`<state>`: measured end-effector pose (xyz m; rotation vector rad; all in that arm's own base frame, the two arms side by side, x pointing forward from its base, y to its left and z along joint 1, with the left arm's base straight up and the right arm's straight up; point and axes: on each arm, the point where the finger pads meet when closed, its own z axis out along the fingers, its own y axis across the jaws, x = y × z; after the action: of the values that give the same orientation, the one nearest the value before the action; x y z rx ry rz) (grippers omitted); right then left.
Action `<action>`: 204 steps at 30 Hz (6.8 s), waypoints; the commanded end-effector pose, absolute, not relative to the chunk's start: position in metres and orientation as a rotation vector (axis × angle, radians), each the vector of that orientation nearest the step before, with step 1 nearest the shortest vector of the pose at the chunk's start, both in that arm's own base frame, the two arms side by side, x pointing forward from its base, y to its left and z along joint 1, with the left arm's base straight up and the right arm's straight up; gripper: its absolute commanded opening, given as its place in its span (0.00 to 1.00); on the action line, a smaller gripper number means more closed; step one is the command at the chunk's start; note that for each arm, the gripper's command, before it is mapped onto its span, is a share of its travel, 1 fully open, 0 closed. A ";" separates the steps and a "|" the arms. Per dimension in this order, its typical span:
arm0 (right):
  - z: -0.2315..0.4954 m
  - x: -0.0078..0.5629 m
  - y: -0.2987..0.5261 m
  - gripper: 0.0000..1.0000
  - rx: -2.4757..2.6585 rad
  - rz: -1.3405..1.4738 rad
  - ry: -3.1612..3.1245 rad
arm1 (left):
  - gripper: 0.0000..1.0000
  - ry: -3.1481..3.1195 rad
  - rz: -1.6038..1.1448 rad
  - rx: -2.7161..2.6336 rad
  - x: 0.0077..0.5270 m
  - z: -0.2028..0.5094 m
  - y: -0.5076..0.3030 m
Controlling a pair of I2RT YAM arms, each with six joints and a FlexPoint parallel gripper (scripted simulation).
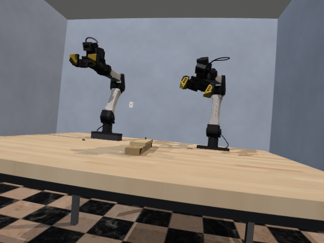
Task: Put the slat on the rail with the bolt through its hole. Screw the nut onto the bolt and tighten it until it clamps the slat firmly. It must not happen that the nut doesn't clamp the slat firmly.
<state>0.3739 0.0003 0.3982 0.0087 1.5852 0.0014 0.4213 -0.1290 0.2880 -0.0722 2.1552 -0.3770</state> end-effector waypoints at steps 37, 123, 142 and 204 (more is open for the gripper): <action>0.405 0.375 0.000 1.00 0.000 0.000 1.563 | 1.00 1.558 0.006 0.000 0.375 0.404 0.001; 0.112 0.309 -0.055 1.00 1.619 0.363 2.067 | 1.00 1.558 0.000 0.000 0.374 0.407 0.000; 0.059 0.251 -0.058 1.00 2.204 0.246 1.906 | 1.00 1.558 0.000 0.000 0.374 0.407 0.000; 0.018 0.190 -0.055 1.00 2.739 0.003 1.541 | 1.00 1.558 0.000 0.000 0.374 0.407 0.000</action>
<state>0.1903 -0.0535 0.0244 2.7290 1.5555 -0.0017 0.3746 0.0018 0.4008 -0.0120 1.5760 0.0065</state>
